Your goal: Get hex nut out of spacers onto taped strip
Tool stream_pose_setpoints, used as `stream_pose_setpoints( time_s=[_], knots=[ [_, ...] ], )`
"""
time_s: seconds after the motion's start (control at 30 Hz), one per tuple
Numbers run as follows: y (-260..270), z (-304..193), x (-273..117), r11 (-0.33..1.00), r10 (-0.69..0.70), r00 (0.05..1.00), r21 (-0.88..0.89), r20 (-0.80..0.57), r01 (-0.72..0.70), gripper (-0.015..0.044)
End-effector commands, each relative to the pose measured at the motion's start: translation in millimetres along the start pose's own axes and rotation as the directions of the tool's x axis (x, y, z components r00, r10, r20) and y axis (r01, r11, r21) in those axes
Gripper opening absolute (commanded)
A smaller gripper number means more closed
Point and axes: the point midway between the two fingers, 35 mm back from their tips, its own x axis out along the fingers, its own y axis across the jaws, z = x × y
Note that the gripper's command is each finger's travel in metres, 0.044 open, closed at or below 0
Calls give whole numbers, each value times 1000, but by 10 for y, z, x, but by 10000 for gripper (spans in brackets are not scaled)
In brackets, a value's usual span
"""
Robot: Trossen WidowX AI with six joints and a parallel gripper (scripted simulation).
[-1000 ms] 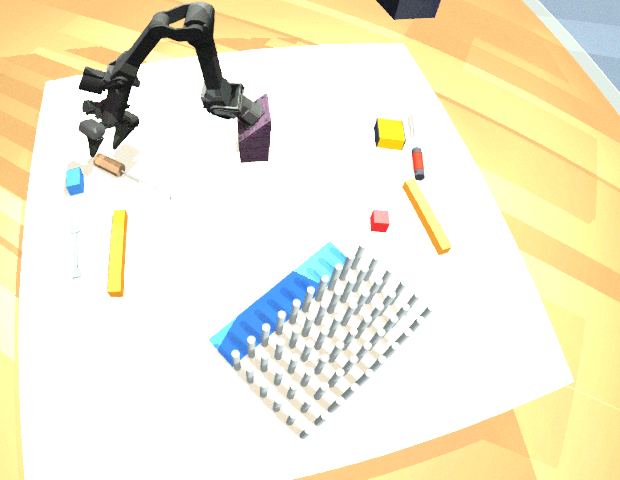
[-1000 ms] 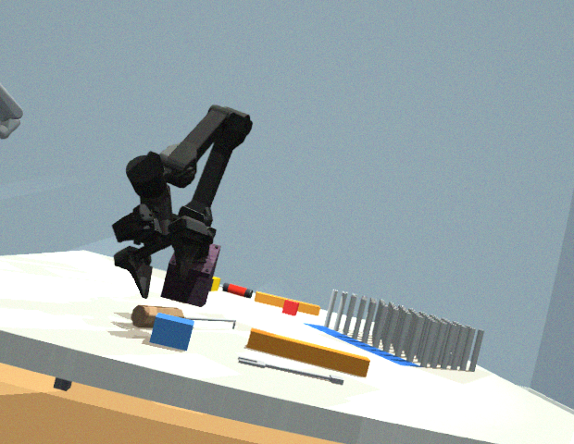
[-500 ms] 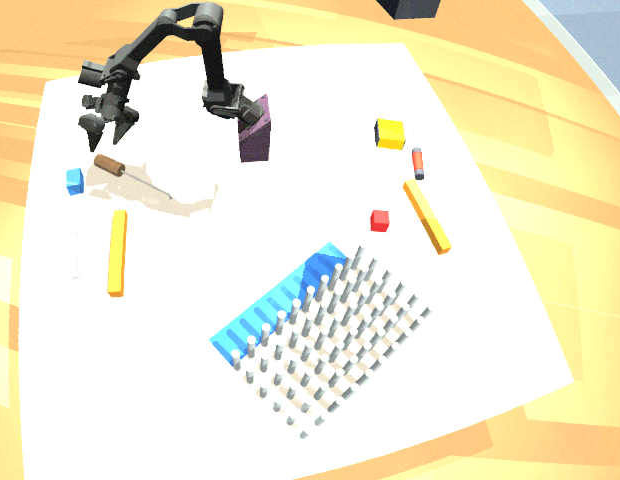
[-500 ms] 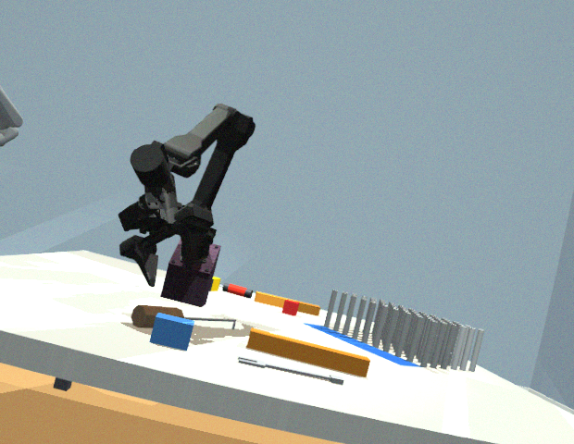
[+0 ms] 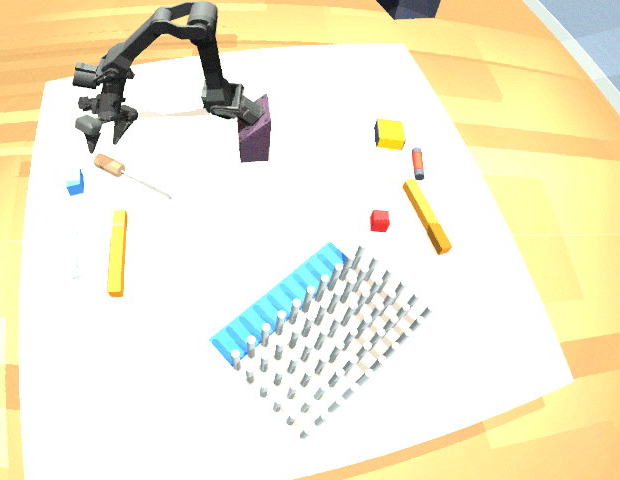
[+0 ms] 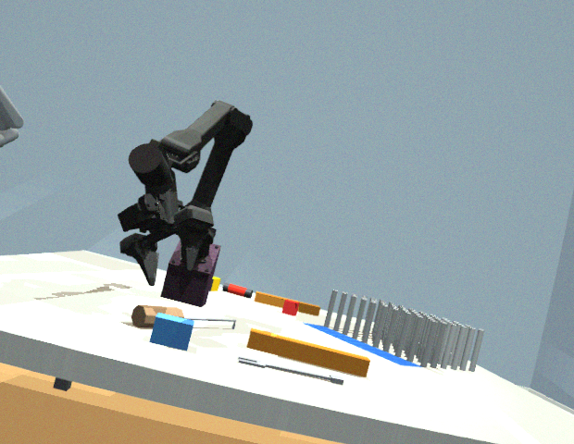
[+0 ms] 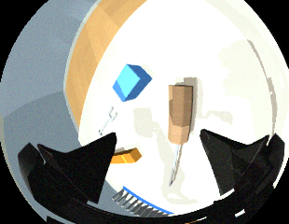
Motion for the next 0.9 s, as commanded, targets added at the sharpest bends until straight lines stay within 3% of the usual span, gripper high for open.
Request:
stream_pose_setpoints(
  time_s=[0.0,0.27,0.57,0.77,0.87],
  knots=[
    [40,74,62,993,-113,990,20,-87,115,440],
    [80,89,77,931,-354,891,-17,-283,364,440],
    [81,88,76,929,-359,888,-19,-287,370,440],
    [81,88,76,929,-359,888,-19,-287,370,282],
    [81,88,76,929,-359,888,-19,-287,370,280]
  ],
)
